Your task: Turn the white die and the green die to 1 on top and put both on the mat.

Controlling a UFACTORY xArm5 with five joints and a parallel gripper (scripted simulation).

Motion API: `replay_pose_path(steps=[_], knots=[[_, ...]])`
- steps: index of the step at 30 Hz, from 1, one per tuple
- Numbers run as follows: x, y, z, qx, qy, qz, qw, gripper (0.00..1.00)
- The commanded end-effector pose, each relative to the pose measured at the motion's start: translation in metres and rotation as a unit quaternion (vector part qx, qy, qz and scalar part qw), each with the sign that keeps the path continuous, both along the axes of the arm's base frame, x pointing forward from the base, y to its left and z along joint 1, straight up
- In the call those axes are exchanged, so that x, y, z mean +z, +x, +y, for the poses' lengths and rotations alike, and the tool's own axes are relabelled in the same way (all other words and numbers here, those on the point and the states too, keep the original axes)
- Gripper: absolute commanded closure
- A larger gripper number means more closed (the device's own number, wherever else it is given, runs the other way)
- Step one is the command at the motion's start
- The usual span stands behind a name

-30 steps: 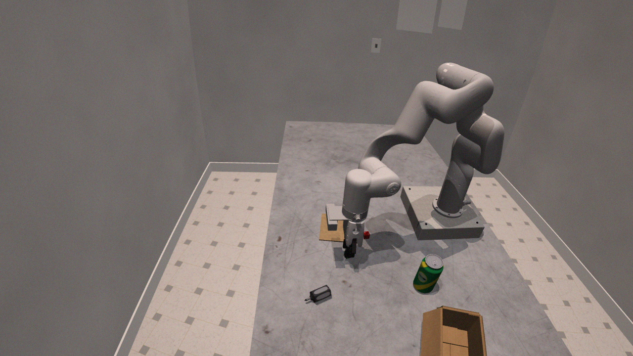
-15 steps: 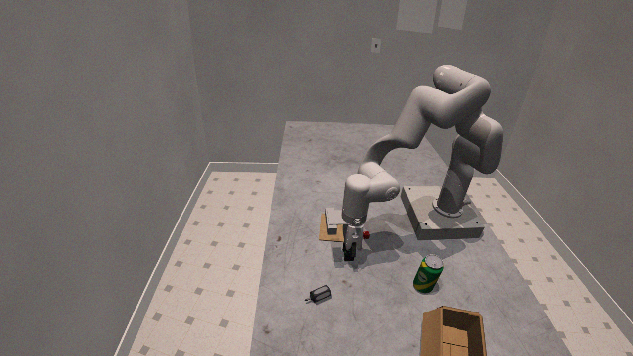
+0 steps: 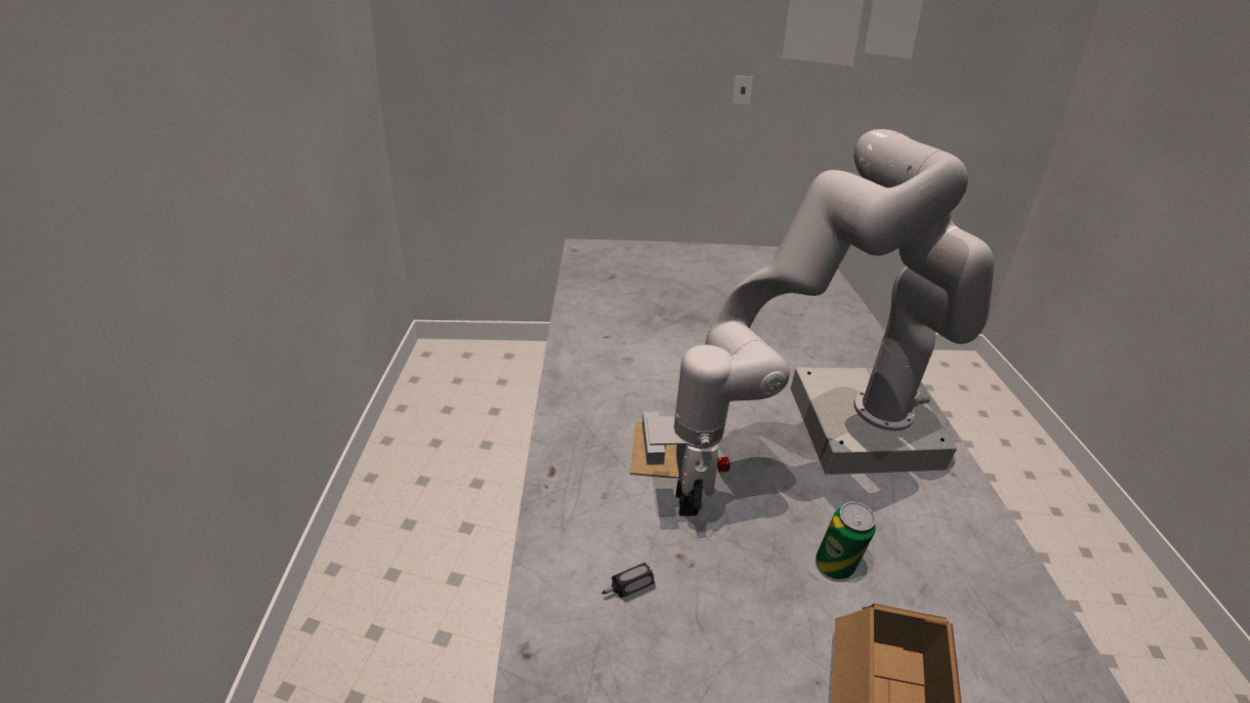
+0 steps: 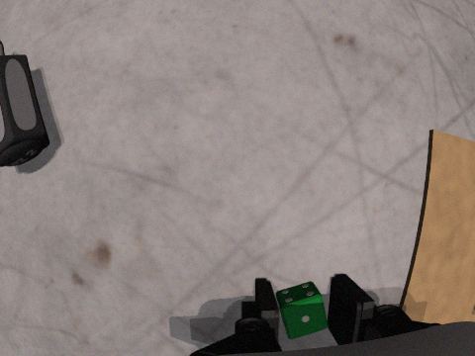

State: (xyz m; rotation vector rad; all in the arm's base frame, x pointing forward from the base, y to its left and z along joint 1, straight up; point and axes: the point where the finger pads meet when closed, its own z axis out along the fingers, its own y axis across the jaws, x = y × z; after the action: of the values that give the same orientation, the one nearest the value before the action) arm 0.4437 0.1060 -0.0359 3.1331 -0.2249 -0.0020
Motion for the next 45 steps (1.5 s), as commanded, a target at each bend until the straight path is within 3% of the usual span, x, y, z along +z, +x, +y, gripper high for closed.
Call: replay_pose_path(steps=[1, 24, 25, 45], knots=[[0.0012, 0.0014, 0.0003, 0.0, 0.0, -0.002, 1.0, 0.64], [0.0012, 0.0014, 0.0003, 0.0, 0.0, -0.002, 1.0, 0.64], [0.0012, 0.0014, 0.0003, 0.0, 0.0, -0.002, 1.0, 0.85], [0.0012, 0.0014, 0.0003, 0.0, 0.0, -0.002, 1.0, 0.85]])
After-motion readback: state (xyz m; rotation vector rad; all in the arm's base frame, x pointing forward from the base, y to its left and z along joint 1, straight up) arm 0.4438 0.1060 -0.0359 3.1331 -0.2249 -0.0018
